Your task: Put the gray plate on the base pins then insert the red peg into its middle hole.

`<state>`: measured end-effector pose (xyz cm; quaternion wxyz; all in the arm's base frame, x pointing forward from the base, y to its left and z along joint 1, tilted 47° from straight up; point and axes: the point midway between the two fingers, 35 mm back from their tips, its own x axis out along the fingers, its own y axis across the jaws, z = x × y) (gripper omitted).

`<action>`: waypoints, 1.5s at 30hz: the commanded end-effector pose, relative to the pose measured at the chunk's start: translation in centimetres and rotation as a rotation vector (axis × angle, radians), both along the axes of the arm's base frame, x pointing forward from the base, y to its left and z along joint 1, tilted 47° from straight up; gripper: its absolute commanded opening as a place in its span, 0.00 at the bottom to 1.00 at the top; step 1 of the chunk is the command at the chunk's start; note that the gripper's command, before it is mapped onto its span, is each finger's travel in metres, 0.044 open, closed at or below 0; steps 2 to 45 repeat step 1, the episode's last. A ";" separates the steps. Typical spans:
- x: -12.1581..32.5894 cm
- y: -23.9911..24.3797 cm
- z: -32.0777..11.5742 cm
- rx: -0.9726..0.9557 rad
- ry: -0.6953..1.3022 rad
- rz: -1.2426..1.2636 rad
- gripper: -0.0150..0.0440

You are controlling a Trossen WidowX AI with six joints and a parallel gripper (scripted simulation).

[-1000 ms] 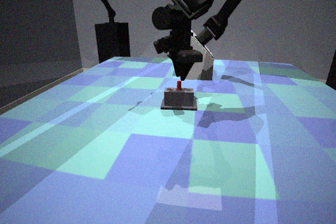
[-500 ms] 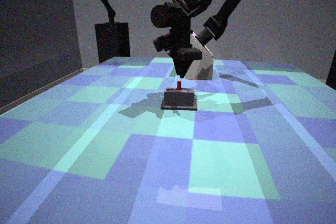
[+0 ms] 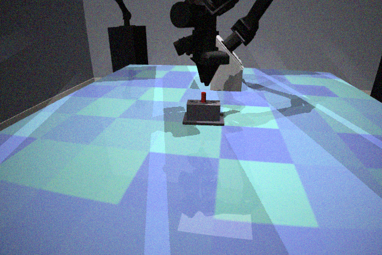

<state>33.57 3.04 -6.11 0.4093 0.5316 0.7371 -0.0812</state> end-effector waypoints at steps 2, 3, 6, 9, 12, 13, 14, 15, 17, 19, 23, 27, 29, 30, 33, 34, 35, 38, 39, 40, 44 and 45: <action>0.0 -0.2 0.2 -0.004 -0.006 0.003 0.51; 0.0 -0.2 0.2 -0.004 -0.006 0.003 0.51; 0.0 -0.2 0.2 -0.004 -0.006 0.003 0.51; 0.0 -0.2 0.2 -0.004 -0.006 0.003 0.51; 0.0 -0.2 0.2 -0.004 -0.006 0.003 0.51; 0.0 -0.2 0.2 -0.004 -0.006 0.003 0.51; 0.0 -0.2 0.2 -0.004 -0.006 0.003 0.51; 0.0 -0.2 0.2 -0.004 -0.006 0.003 0.51; 0.0 -0.2 0.2 -0.004 -0.006 0.003 0.51; 0.0 -0.2 0.2 -0.004 -0.006 0.003 0.51; 0.0 -0.2 0.2 -0.004 -0.006 0.003 0.51; 0.0 -0.2 0.2 -0.004 -0.006 0.003 0.51; 0.0 -0.2 0.2 -0.004 -0.006 0.003 0.51; 0.0 -0.2 0.2 -0.004 -0.006 0.003 0.51; 0.0 -0.2 0.2 -0.004 -0.006 0.003 0.51; 0.0 -0.2 0.2 -0.004 -0.006 0.003 0.51; 0.0 -0.2 0.2 -0.004 -0.006 0.003 0.51; 0.0 -0.2 0.2 -0.004 -0.006 0.003 0.51; 0.0 -0.2 0.2 -0.004 -0.006 0.003 0.51; 0.0 -0.2 0.2 -0.004 -0.006 0.003 0.51; 0.0 -0.2 0.2 -0.004 -0.006 0.003 0.51; 0.0 -0.2 0.2 -0.004 -0.006 0.003 0.51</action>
